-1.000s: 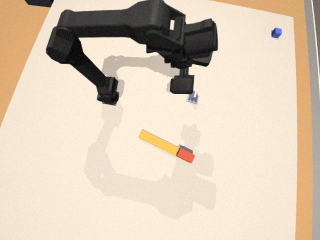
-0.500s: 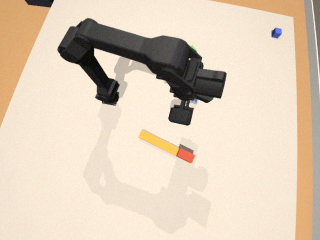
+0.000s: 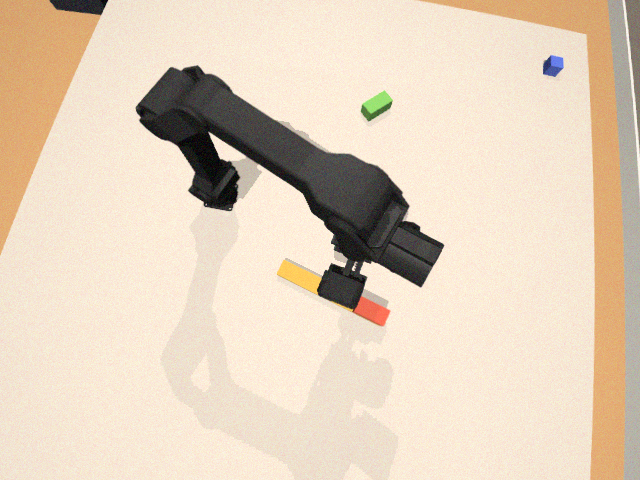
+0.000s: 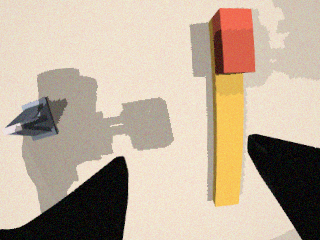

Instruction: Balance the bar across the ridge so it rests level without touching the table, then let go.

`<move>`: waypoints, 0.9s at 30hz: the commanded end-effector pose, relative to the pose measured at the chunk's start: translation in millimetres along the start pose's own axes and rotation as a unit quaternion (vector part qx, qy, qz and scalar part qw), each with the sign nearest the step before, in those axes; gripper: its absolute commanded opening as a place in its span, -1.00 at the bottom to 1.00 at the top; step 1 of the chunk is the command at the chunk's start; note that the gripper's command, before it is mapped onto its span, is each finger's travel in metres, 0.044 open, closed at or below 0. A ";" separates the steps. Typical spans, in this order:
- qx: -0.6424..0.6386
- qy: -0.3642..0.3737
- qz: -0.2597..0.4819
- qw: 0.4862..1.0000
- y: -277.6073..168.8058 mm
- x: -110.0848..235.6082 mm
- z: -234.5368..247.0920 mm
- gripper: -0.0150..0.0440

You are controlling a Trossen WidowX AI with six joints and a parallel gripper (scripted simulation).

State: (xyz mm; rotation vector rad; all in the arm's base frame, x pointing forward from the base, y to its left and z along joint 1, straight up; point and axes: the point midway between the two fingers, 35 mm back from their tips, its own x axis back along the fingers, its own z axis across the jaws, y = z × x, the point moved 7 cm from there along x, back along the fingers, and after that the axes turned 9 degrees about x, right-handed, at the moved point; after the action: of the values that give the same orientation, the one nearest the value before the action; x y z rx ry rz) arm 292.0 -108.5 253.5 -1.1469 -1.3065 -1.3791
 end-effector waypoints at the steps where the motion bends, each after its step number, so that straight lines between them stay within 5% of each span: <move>1: -0.015 -0.010 0.031 0.999 -6.4 -12.3 -24.8 0.58; 15: -0.037 -0.019 0.072 0.997 -18.9 -34.9 -59.2 0.58; 27: -0.037 -0.018 0.072 0.997 -29.9 -103.3 -60.9 0.58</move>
State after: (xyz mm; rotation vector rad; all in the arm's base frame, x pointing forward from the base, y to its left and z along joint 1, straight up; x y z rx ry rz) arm 280.3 -168.1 163.6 -1.2964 -1.1835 -1.3225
